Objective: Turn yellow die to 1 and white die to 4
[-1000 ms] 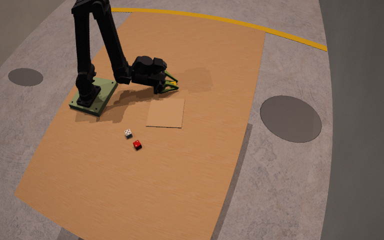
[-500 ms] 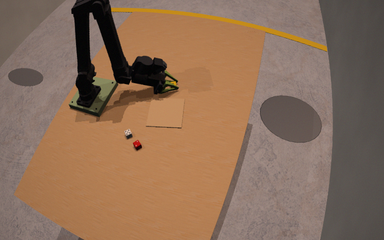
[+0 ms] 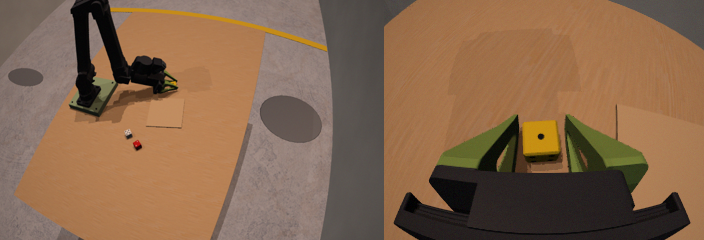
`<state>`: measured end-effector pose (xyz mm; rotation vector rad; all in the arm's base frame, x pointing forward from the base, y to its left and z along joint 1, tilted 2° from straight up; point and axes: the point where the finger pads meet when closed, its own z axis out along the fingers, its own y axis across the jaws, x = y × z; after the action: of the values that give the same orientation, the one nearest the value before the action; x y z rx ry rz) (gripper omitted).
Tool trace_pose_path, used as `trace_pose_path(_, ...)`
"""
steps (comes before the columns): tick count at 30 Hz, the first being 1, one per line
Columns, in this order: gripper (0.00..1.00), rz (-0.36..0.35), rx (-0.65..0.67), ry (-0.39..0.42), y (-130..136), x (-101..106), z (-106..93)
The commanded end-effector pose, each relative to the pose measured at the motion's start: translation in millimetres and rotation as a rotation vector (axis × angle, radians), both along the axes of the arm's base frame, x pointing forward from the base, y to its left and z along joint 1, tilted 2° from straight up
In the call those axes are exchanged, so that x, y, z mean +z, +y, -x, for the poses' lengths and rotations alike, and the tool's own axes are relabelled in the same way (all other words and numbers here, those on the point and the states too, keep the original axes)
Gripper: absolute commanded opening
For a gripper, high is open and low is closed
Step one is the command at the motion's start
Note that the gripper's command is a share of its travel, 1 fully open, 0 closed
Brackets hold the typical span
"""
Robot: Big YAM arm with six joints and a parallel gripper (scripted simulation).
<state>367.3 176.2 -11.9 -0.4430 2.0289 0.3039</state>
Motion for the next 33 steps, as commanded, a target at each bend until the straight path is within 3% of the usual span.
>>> trace_pose_path(1,0.39,-0.016,0.009,-0.01,3,11,8.1)
trace_pose_path(8,0.39,-0.013,0.011,-0.01,-8,23,28.7)
trace_pose_path(16,0.39,-0.012,0.008,-0.01,-14,27,37.0)
trace_pose_path(27,0.39,-0.016,0.007,-0.022,-12,36,31.4)
trace_pose_path(33,0.39,-0.023,0.0,-0.045,-11,62,19.9)
